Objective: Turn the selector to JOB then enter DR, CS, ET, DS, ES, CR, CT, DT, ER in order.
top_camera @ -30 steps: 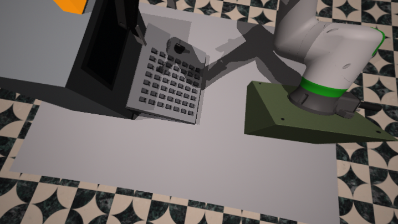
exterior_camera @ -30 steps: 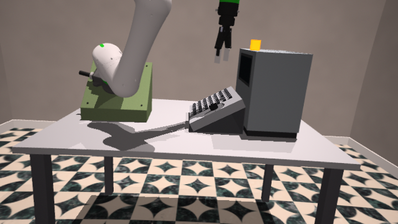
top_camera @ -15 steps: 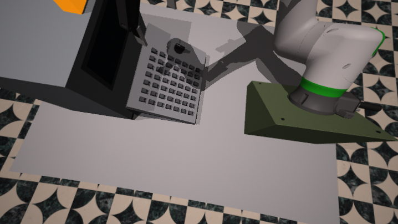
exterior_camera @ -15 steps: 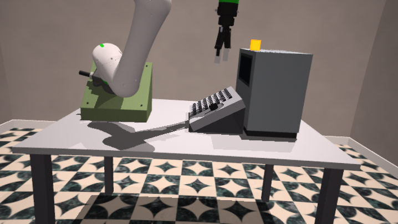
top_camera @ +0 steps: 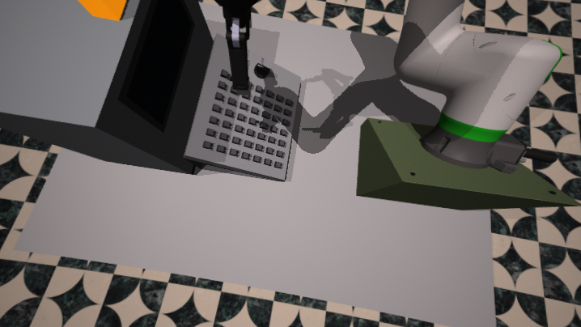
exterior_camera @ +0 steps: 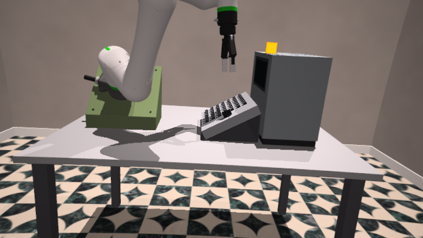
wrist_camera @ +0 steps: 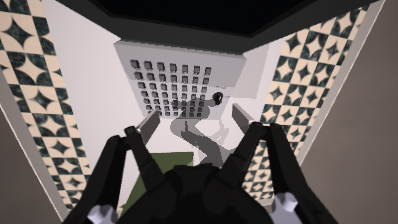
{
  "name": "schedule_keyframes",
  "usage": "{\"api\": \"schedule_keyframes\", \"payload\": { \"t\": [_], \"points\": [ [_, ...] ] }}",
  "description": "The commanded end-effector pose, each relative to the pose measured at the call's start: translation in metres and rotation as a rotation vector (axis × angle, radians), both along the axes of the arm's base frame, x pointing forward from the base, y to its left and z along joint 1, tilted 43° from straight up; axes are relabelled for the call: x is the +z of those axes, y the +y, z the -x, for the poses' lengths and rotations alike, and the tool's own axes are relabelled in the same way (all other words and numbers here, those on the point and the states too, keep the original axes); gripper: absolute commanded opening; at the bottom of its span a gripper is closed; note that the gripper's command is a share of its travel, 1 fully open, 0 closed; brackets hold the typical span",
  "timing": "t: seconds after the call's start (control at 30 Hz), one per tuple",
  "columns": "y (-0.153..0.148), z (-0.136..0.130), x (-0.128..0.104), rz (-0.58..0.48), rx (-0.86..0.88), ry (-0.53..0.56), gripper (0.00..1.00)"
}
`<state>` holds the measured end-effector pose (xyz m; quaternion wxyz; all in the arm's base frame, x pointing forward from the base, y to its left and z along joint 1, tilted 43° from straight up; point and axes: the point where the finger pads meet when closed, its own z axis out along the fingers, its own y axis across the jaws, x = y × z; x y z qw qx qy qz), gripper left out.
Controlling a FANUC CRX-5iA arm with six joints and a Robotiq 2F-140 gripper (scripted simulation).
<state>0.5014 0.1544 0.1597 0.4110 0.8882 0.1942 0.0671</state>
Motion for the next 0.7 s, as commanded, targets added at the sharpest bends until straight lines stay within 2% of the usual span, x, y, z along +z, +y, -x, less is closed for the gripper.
{"api": "schedule_keyframes", "payload": {
  "t": [0.0,0.4,0.47,0.5,0.67],
  "points": [
    [-0.003,0.007,-0.011,0.061,0.138,0.074,1.0],
    [-0.013,0.03,-0.046,0.248,0.558,0.302,1.0],
    [-0.013,0.03,-0.046,0.248,0.558,0.302,1.0],
    [-0.016,0.035,-0.054,0.293,0.657,0.355,1.0],
    [-0.019,0.043,-0.067,0.363,0.812,0.44,1.0]
  ]
}}
